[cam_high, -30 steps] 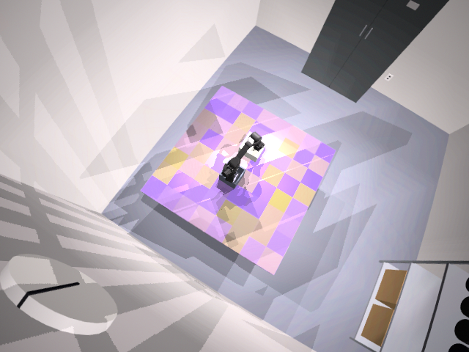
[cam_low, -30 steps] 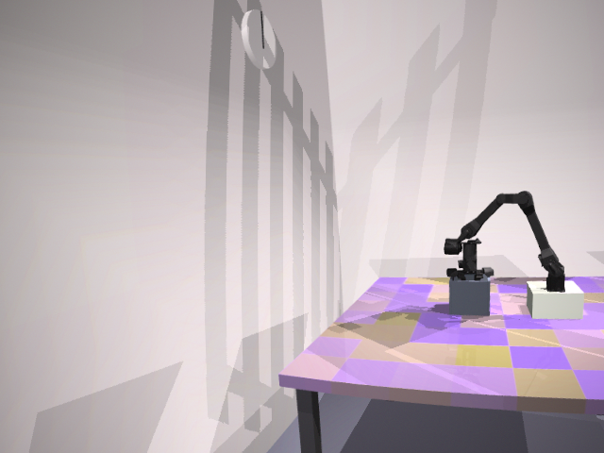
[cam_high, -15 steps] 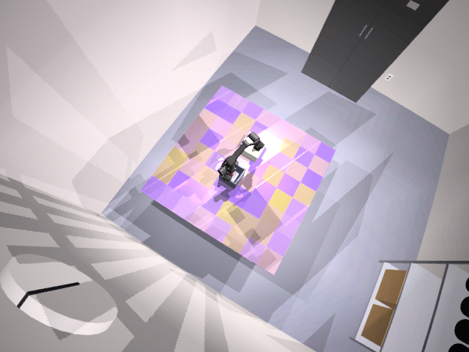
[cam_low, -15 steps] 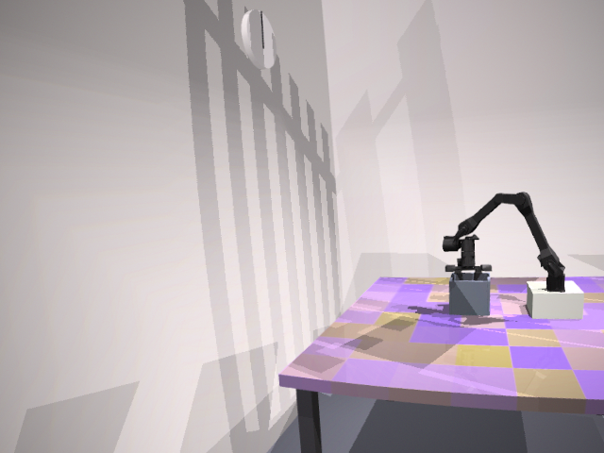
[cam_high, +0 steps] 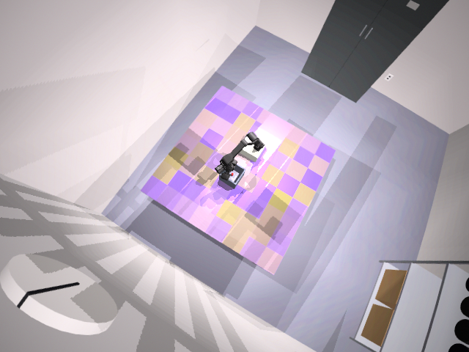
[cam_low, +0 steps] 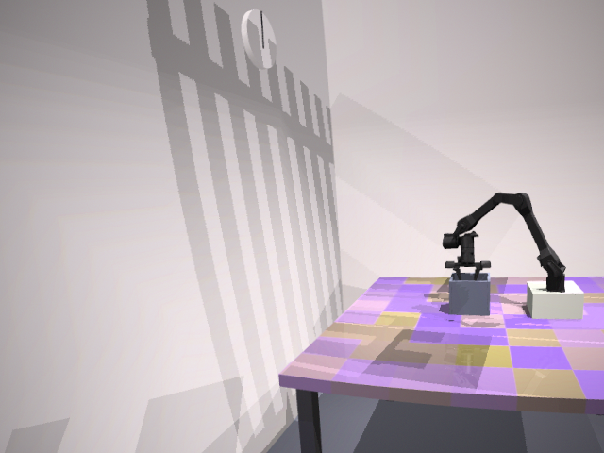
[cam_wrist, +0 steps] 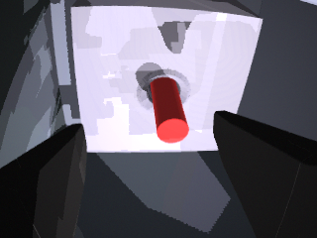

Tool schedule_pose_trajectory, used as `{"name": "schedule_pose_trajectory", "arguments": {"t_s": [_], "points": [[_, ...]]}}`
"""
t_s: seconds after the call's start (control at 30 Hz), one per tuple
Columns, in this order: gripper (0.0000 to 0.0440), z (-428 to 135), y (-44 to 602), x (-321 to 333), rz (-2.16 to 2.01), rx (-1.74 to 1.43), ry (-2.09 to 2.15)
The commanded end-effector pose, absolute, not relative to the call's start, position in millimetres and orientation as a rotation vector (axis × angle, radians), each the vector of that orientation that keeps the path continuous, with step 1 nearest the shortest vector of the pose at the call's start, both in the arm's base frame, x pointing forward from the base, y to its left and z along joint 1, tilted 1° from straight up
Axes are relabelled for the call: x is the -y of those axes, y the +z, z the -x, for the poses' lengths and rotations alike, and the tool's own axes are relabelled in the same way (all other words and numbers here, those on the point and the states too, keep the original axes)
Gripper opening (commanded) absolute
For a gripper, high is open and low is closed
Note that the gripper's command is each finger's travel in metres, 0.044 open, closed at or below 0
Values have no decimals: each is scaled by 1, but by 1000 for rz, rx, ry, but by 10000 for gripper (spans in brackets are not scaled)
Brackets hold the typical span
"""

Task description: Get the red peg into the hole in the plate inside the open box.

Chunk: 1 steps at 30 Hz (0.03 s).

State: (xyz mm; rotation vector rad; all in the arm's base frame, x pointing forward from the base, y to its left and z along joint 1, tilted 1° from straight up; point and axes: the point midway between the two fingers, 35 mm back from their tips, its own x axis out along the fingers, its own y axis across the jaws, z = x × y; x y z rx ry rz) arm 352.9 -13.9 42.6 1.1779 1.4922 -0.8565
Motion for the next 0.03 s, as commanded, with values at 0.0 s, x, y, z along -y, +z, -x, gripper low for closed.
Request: {"name": "schedule_pose_trajectory", "arguments": {"t_s": [0.0], "points": [[258,-354,44,16,-1195,-1503,-856]]}}
